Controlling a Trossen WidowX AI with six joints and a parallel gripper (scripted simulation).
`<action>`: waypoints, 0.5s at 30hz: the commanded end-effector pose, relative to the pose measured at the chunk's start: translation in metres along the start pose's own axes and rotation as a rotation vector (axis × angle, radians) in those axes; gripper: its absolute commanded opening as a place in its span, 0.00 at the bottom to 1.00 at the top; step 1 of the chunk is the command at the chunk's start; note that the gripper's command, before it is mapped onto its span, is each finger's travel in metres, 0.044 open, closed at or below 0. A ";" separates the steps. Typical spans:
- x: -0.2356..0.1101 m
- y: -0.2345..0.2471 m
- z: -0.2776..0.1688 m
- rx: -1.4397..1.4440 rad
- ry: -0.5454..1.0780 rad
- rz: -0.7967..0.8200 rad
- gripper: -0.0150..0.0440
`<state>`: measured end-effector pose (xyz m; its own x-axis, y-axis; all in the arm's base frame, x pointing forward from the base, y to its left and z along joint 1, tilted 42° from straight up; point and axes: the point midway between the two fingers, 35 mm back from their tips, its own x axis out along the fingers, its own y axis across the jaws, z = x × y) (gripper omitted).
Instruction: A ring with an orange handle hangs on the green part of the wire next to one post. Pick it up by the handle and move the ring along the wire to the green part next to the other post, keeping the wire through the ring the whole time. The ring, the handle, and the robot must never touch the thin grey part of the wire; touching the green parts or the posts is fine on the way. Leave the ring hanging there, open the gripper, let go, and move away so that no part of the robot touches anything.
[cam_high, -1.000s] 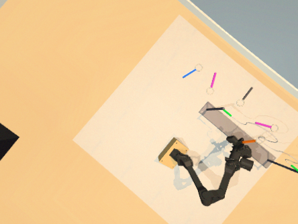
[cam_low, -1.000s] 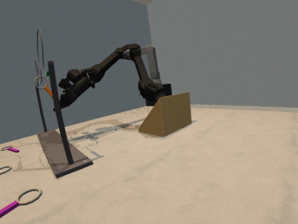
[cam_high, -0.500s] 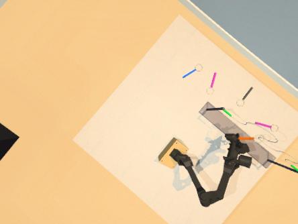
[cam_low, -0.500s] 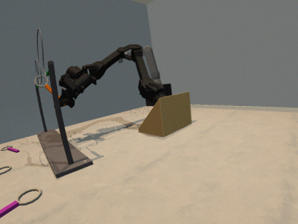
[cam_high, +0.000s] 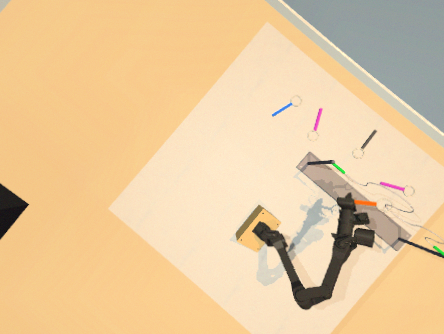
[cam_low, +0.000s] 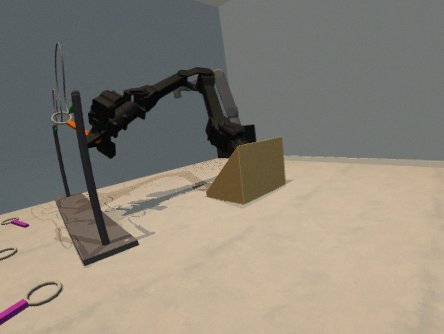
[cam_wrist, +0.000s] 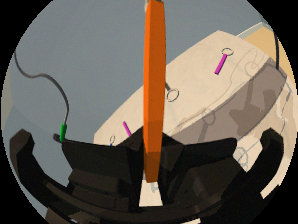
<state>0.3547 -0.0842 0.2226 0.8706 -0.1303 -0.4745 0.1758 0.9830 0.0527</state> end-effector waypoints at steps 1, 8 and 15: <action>-0.004 0.018 0.003 0.091 0.006 0.060 0.00; -0.009 0.040 0.007 0.215 0.022 0.131 0.00; -0.014 0.058 0.012 0.330 0.036 0.196 0.00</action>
<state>0.3571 -0.0385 0.2351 0.8818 0.0243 -0.4710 0.1645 0.9201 0.3555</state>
